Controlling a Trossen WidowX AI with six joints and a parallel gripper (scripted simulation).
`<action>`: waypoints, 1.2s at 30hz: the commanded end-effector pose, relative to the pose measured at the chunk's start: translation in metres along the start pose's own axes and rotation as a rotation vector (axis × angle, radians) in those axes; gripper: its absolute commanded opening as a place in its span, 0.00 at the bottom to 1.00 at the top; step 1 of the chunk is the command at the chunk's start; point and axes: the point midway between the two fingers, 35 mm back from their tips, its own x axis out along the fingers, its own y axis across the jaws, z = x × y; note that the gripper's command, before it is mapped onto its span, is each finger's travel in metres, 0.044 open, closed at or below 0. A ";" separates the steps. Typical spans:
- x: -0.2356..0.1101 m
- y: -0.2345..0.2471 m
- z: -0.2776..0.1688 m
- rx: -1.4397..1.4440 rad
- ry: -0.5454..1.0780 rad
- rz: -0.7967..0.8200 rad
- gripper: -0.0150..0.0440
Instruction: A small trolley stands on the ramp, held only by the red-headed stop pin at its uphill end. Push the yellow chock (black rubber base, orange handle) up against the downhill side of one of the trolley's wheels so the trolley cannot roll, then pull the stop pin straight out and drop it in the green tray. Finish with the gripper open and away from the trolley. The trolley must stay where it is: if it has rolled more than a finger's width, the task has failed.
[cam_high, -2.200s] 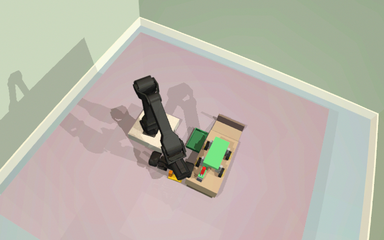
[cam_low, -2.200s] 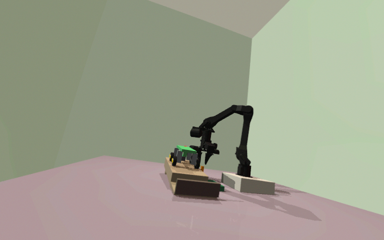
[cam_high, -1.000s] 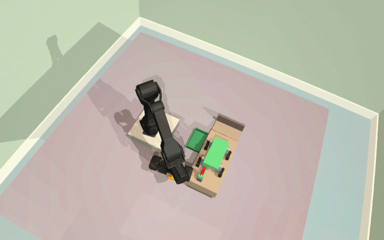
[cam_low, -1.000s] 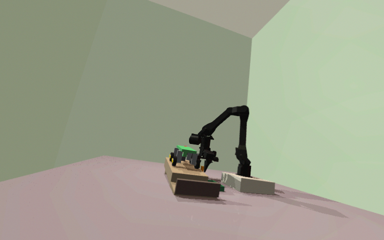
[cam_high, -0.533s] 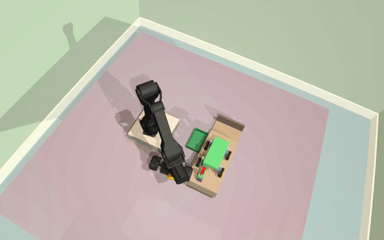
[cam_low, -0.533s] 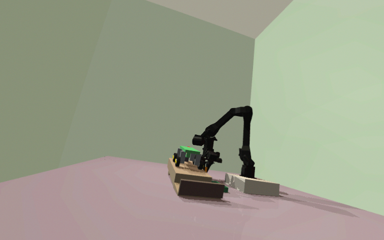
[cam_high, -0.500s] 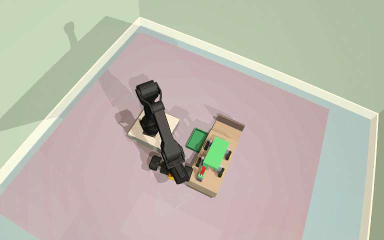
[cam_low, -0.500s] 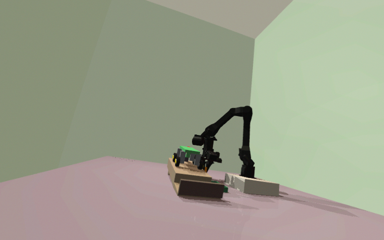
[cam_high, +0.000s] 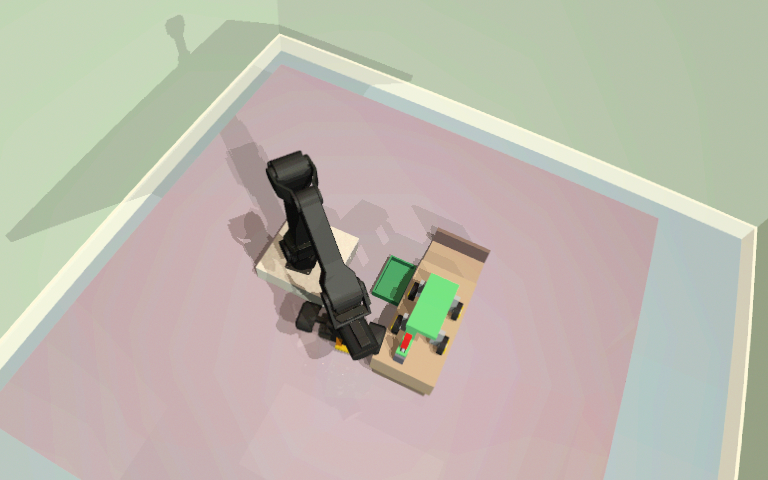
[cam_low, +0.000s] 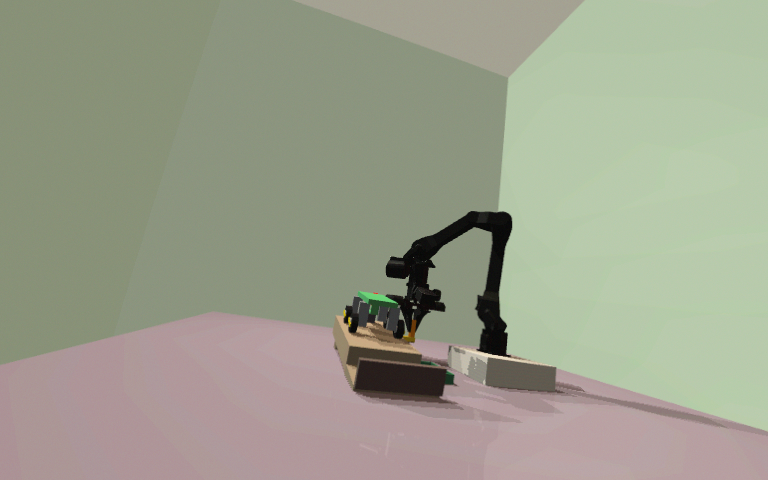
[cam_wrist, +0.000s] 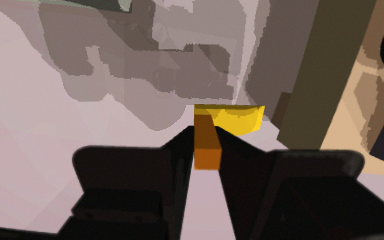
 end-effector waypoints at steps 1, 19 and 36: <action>-0.016 -0.001 0.000 -0.002 0.004 -0.009 0.25; -0.071 0.000 0.000 -0.002 0.003 -0.009 0.25; -0.105 -0.004 -0.002 -0.002 0.003 -0.009 0.25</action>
